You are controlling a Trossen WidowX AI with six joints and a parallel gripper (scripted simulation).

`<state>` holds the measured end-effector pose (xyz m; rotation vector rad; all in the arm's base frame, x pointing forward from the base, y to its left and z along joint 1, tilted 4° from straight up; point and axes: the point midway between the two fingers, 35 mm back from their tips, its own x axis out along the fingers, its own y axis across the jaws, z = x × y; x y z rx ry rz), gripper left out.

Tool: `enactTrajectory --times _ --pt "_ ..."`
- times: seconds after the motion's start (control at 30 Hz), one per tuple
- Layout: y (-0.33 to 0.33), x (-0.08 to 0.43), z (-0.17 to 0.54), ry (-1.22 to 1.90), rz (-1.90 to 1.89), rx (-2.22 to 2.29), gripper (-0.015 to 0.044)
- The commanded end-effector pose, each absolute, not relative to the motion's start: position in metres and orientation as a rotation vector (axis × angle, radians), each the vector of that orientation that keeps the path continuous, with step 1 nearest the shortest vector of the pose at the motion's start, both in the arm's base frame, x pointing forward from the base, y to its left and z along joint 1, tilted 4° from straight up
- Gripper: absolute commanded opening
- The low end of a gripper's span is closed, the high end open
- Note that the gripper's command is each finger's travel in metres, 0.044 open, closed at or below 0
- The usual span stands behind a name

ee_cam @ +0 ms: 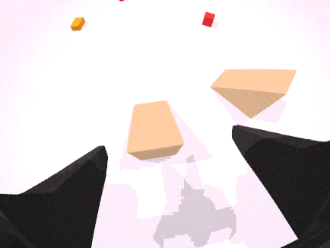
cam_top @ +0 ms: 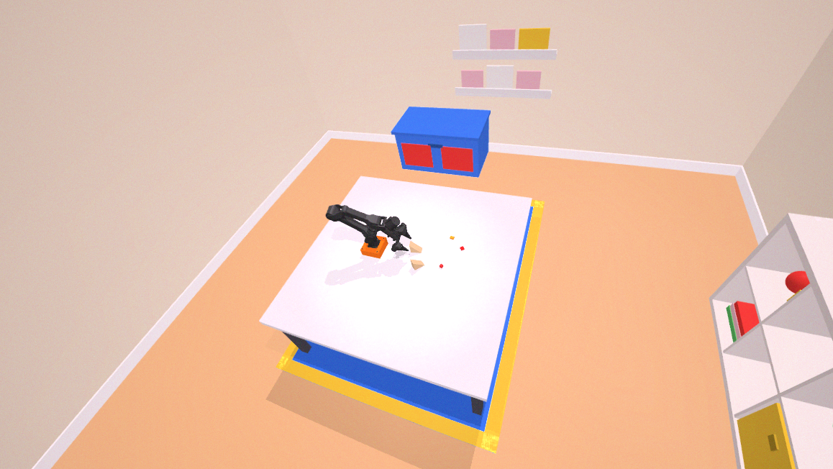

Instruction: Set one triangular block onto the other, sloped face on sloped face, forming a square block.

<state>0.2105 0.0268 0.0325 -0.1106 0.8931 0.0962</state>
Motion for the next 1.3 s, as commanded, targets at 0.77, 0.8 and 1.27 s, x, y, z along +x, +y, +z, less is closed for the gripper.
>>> enactTrajectory --times 0.77,0.8,1.27 --pt "0.033 0.229 -0.007 0.9 0.102 -0.114 0.044" --pt "0.033 0.229 -0.009 0.901 0.102 -0.114 0.044" --pt "0.036 0.232 -0.024 0.899 0.101 -0.114 0.0388"
